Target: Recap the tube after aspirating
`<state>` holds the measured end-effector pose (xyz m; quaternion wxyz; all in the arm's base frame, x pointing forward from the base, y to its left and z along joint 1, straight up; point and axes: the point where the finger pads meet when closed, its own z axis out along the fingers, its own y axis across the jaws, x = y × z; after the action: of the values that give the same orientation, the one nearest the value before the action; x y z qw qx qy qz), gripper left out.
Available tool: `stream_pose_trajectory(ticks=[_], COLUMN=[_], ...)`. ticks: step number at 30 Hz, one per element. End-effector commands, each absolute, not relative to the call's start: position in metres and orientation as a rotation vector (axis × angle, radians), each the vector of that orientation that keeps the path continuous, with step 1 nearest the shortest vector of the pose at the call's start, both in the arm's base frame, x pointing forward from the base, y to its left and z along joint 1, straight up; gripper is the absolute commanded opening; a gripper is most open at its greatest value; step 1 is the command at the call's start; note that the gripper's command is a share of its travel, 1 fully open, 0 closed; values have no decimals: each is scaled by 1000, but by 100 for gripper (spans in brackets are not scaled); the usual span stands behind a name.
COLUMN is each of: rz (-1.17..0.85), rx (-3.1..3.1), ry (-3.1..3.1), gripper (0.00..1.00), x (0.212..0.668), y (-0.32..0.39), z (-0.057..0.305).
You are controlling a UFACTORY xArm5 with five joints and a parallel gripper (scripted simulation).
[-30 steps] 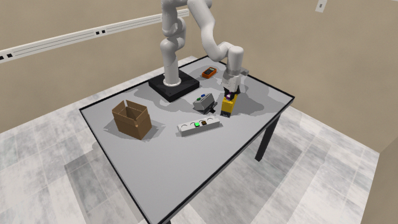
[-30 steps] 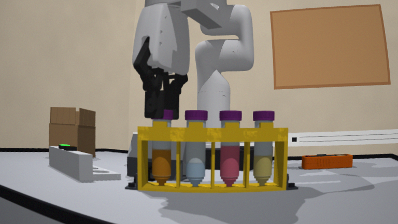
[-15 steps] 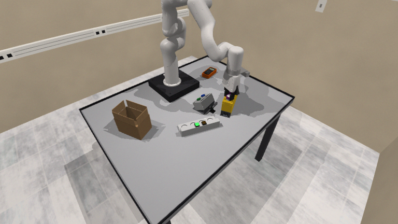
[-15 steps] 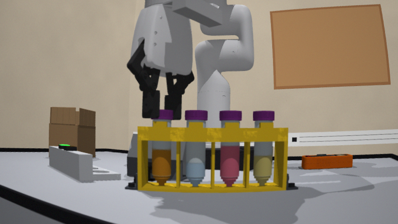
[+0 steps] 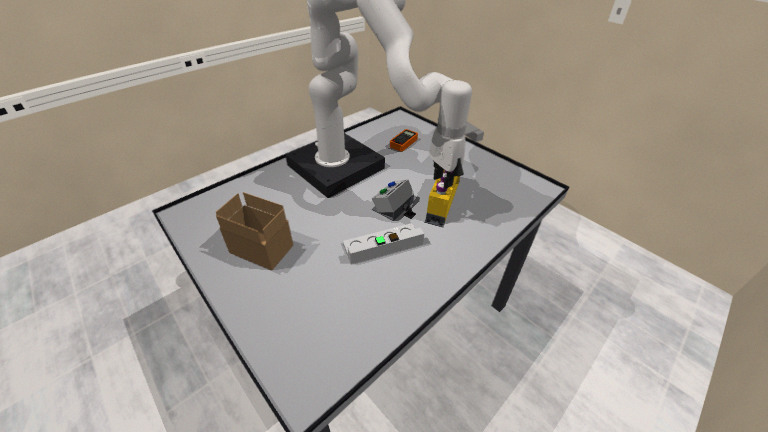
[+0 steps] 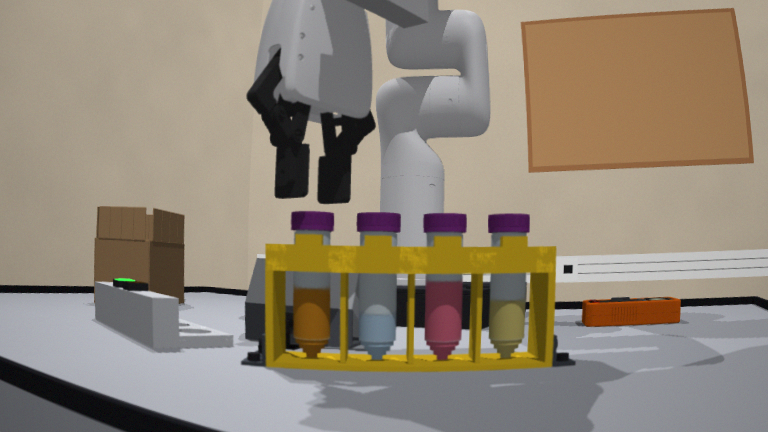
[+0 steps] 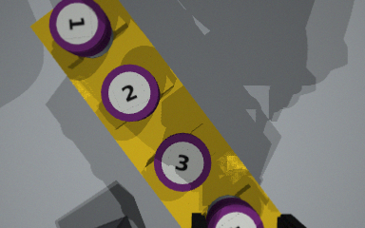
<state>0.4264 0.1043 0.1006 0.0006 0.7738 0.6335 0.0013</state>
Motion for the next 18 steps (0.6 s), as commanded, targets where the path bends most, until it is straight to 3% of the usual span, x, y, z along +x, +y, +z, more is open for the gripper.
stream_pose_trajectory(ticks=[1, 7, 18], rz=[11, 11, 11], rx=[2432, 2432, 1665], ry=[1991, 1991, 2663], gripper=[46, 46, 46], x=[427, 427, 397], y=[104, 104, 165], z=[115, 125, 126])
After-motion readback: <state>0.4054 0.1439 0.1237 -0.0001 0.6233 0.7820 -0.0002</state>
